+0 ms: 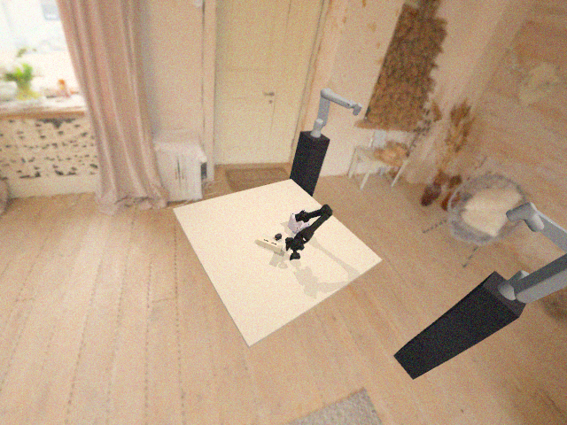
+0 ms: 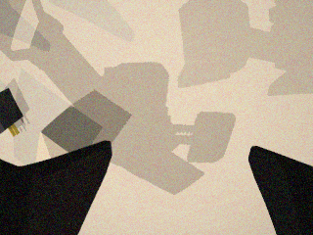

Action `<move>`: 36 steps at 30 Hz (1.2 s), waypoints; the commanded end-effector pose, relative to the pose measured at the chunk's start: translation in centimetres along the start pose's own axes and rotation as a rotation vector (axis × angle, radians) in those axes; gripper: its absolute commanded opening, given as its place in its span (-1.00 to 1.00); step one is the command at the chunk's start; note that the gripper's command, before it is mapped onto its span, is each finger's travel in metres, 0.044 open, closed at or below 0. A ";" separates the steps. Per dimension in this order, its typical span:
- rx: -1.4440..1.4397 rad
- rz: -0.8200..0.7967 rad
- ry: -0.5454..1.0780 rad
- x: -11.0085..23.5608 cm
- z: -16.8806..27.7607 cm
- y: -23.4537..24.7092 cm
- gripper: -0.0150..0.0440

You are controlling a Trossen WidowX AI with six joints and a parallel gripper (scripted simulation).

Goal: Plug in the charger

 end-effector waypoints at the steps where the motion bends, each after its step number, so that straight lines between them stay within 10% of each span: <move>1: -0.155 -0.027 -0.012 -0.4 0.6 1.6 1.00; 36: -1.510 -0.207 -0.037 -1.2 2.9 14.4 1.00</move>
Point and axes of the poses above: the point midway between the two fingers, 35 mm back from their tips, its own x axis back along the fingers, its own y axis across the jaws, z = x × y, the point moved 9 cm from there along x, back along the fingers, and after that the axes turned 8 degrees about x, right-handed, at the moved point
